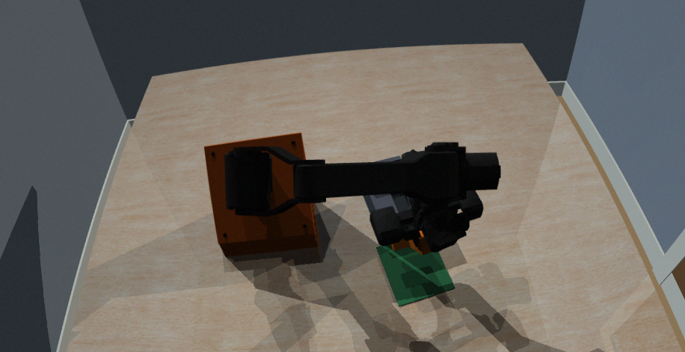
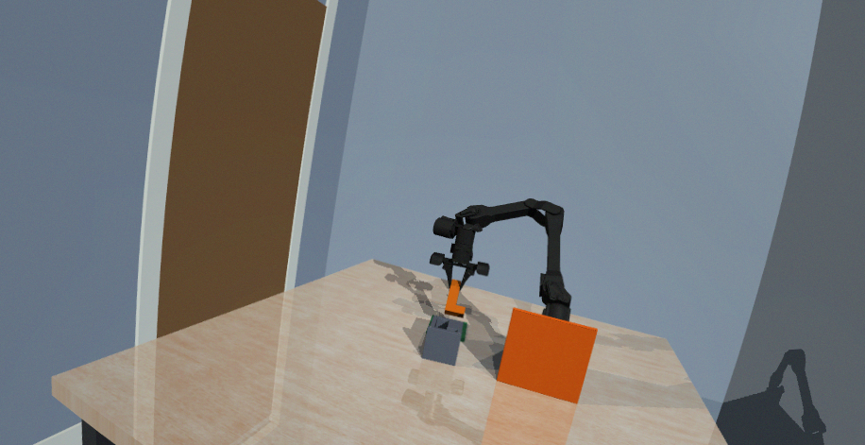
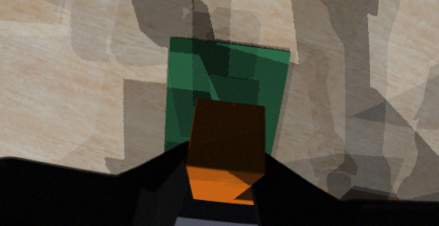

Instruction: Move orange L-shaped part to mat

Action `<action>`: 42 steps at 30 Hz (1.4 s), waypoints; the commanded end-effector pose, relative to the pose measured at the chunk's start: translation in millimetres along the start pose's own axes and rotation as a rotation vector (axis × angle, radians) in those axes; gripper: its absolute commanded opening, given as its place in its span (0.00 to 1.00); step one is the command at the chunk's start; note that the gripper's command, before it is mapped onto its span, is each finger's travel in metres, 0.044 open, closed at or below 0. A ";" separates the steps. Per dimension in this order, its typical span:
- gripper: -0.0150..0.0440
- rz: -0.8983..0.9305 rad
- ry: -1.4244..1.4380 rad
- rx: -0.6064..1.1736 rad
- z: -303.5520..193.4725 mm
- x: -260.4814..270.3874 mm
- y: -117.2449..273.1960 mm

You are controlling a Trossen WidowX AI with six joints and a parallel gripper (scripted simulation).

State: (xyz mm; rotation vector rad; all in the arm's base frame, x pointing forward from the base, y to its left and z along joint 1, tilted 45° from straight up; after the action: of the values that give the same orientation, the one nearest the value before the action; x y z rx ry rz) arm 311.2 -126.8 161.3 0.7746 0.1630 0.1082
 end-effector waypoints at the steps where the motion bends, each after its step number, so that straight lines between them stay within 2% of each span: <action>1: 0.25 -0.004 0.007 0.003 -1.8 -1.2 -8.3; 28: 0.25 -0.005 0.007 0.000 -1.5 -1.9 -50.0; 42: 0.25 -0.005 0.007 0.000 -1.5 -1.9 -51.1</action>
State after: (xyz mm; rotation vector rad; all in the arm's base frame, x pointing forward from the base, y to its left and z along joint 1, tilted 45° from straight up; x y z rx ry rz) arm 311.1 -162.9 126.0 0.7678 0.1677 0.1036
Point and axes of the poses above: the point midway between the two fingers, 35 mm back from their tips, its own y axis back along the fingers, its own x axis across the jaws, z = x × y, the point moved 1 cm from there along y, back along the fingers, and after that the axes turned 3 degrees about y, right-handed, at the moved point
